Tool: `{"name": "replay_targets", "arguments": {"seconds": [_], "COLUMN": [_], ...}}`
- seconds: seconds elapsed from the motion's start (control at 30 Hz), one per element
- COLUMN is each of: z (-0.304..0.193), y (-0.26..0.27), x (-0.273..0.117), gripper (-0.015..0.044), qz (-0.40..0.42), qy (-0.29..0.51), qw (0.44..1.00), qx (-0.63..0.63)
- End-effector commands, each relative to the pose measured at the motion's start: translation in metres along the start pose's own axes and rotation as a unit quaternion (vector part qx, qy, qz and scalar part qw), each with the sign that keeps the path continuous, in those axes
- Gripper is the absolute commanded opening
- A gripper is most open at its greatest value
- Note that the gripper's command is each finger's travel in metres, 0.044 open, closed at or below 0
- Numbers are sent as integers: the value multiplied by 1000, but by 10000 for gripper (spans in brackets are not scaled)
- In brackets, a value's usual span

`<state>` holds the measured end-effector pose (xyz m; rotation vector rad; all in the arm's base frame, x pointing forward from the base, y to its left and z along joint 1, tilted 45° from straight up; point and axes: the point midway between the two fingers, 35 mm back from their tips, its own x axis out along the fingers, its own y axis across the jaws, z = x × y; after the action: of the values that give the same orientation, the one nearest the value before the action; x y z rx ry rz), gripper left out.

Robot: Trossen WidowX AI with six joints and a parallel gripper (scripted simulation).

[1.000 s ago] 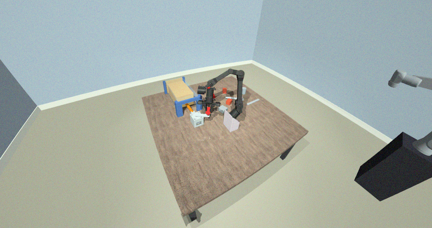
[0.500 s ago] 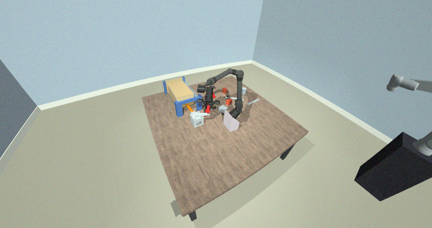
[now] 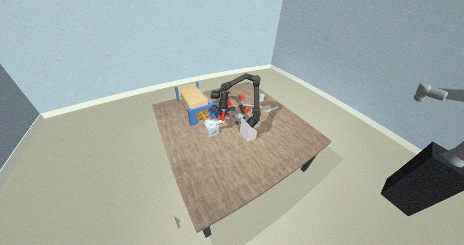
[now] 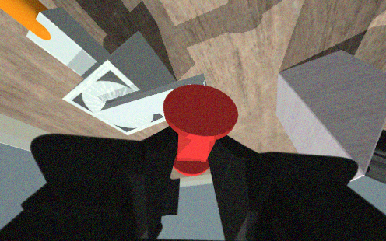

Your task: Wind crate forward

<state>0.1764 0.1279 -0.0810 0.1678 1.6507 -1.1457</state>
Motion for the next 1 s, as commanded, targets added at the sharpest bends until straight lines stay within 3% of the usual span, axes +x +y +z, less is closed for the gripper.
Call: {"name": "replay_targets", "arguments": {"seconds": [0.0, 0.97], "z": [21, 40], "y": [15, 45], "x": [-7, -18], "gripper": [0, 0], "qz": [19, 20], "qy": [-19, -20], "qw": [1000, 1000], "qx": [15, 15]}}
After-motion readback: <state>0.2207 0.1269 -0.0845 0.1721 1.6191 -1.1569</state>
